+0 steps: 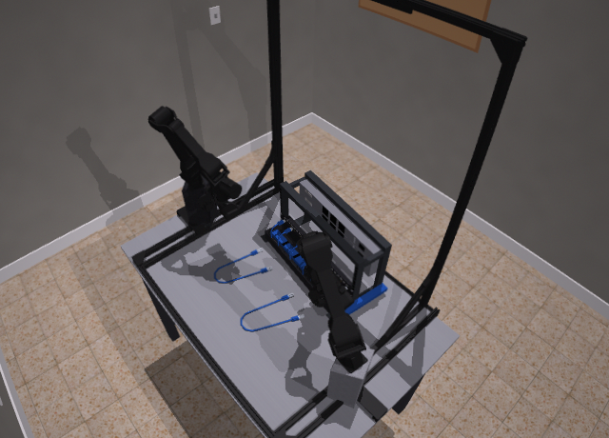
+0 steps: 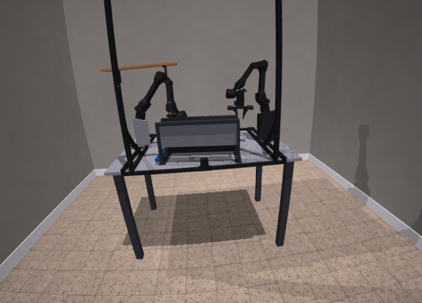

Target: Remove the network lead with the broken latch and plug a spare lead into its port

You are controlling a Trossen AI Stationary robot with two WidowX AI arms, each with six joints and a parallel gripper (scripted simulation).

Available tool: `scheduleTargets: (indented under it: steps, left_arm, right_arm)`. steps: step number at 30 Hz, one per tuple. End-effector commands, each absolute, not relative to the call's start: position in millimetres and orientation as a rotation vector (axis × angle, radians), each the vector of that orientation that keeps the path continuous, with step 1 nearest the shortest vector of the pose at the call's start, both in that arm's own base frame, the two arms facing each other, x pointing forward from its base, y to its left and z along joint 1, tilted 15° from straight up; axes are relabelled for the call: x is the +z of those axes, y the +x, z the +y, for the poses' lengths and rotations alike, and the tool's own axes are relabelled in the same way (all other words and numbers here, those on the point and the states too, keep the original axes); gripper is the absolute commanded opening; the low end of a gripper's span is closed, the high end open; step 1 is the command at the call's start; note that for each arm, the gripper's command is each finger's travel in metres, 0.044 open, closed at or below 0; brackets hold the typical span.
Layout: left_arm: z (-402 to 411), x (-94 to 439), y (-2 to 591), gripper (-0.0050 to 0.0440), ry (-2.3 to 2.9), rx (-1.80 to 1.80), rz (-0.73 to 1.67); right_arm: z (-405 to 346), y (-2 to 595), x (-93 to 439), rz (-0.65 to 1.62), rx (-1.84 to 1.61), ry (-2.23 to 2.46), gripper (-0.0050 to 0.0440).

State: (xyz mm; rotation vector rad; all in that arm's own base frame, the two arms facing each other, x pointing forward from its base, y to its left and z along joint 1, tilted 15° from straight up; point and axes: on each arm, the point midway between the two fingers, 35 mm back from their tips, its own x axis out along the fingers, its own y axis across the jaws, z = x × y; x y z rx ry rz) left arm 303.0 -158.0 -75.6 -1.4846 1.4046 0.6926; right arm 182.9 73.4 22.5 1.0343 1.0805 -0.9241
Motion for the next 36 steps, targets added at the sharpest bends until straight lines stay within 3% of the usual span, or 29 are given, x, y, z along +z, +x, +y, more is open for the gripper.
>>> scheduleTargets:
  steps: [1, 4, 5, 36]
  left_arm:
    - [-164.9, -78.9, 302.6, 0.0055, -1.469, 0.676, 1.413]
    - [-164.9, -78.9, 302.6, 0.0055, -1.469, 0.676, 1.413]
    - [-158.0, -75.6, 303.0, 0.0176, -1.486, 0.695, 1.403]
    - [-158.3, -75.8, 303.4, 0.0176, -1.487, 0.695, 1.403]
  right_arm:
    - [73.4, 182.9, 22.5, 1.080, -0.924, 1.034, 0.0176]
    - [73.4, 182.9, 22.5, 1.080, -0.924, 1.034, 0.0176]
    - [73.4, 182.9, 22.5, 1.080, -0.924, 1.034, 0.0176]
    - [73.4, 182.9, 22.5, 1.080, -0.924, 1.034, 0.0176]
